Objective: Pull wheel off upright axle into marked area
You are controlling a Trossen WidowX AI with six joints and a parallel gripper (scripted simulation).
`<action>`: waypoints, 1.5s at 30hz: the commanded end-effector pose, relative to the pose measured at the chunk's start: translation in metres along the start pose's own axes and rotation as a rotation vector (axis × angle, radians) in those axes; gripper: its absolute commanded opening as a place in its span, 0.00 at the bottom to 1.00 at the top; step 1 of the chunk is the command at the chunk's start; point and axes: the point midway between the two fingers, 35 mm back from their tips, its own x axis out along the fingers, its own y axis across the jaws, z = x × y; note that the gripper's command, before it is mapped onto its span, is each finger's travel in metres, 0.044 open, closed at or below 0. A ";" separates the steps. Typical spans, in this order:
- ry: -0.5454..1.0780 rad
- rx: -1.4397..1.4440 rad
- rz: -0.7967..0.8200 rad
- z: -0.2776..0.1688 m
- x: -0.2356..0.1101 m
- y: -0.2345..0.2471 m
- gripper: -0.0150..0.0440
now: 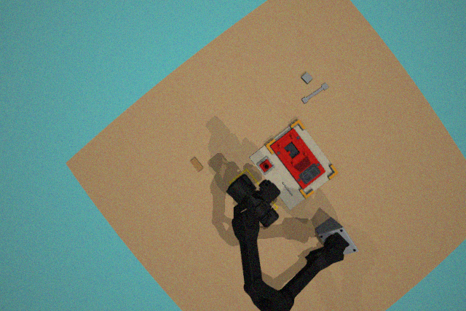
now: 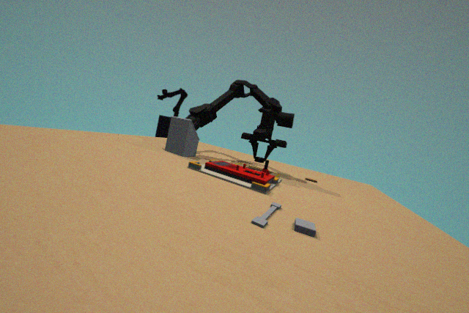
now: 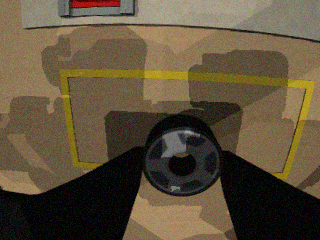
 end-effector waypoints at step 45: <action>-0.002 0.011 -0.003 0.038 -0.072 -0.086 1.00</action>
